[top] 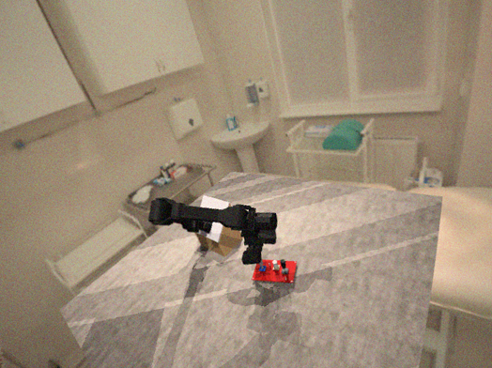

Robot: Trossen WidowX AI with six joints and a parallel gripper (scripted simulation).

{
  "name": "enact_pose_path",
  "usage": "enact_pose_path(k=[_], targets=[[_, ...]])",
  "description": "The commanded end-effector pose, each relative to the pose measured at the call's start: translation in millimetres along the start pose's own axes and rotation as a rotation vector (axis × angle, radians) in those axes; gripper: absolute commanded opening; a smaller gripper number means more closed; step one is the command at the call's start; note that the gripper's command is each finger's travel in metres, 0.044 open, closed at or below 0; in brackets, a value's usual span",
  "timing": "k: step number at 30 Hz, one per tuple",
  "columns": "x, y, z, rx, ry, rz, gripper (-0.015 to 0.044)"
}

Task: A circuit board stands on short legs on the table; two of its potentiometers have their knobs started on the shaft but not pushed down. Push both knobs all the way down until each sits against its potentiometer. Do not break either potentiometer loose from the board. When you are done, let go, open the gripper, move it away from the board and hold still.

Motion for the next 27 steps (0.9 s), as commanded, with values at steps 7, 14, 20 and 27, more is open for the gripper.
enact_pose_path(k=[7,14,20,27], targets=[[10.6,-1.1,-0.4,0.001,0.005,0.0,0.0],[11.4,-1.1,-0.4,0.001,0.005,-0.001,0.0],[15.7,-1.1,-0.5,0.001,0.005,-0.001,0.0],[17.6,-1.1,-0.5,0.001,0.006,-0.001,0.0]])
Point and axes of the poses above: the point midway between the two fingers, 35 mm back from their tips, its own x axis out along the fingers, its own y axis across the jaws, z = x × y, the point moved 9 cm from there along -x, back along the fingers, and after that the axes turned 13 degrees about -x, right-handed, at the moved point
